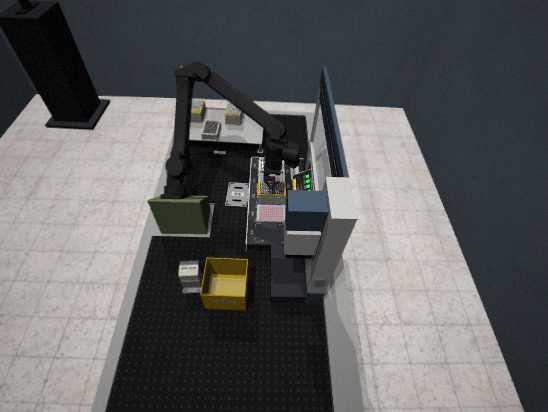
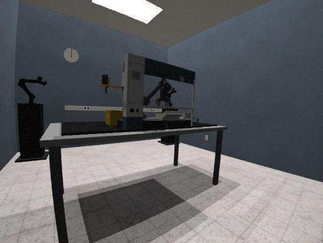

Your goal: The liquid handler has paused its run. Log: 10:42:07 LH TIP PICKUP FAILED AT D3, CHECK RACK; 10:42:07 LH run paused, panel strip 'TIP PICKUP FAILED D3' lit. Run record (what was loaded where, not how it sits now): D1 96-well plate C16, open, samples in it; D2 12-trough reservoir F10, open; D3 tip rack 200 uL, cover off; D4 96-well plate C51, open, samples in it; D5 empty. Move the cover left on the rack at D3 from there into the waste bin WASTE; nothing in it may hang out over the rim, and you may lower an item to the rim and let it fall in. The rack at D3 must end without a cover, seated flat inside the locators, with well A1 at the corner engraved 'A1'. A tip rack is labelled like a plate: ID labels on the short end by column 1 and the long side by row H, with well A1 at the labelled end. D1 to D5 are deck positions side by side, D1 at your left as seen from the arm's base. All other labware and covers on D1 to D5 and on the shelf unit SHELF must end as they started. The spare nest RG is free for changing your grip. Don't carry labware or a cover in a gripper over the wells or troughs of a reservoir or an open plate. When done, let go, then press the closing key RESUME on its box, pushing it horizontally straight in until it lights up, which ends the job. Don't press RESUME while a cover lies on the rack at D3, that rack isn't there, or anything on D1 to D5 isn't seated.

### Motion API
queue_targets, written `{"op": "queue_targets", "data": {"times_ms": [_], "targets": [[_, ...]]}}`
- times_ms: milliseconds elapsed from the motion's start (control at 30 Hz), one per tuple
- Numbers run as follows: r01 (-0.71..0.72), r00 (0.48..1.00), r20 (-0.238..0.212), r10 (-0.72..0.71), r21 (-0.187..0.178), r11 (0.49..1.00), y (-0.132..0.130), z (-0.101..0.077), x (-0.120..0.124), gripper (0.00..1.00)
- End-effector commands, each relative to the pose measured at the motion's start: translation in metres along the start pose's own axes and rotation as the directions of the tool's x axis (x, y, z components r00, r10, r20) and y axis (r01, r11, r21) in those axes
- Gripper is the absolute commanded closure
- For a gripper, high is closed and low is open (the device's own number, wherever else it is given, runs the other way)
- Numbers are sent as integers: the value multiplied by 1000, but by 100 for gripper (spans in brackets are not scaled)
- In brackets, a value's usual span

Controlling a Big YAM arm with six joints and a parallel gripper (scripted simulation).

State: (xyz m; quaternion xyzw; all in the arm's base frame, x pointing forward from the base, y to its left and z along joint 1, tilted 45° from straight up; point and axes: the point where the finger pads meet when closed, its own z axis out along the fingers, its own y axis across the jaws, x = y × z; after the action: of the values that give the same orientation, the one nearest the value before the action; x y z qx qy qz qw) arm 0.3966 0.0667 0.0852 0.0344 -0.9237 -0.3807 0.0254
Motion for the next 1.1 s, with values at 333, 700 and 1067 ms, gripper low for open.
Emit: {"op": "queue_targets", "data": {"times_ms": [333,700,1067], "targets": [[14,999,42,-14,8,1000,3,-12,-15,0],[14,999,42,-14,8,1000,3,-12,-15,0],[26,997,68,-27,19,999,3,-57,-21,0]]}}
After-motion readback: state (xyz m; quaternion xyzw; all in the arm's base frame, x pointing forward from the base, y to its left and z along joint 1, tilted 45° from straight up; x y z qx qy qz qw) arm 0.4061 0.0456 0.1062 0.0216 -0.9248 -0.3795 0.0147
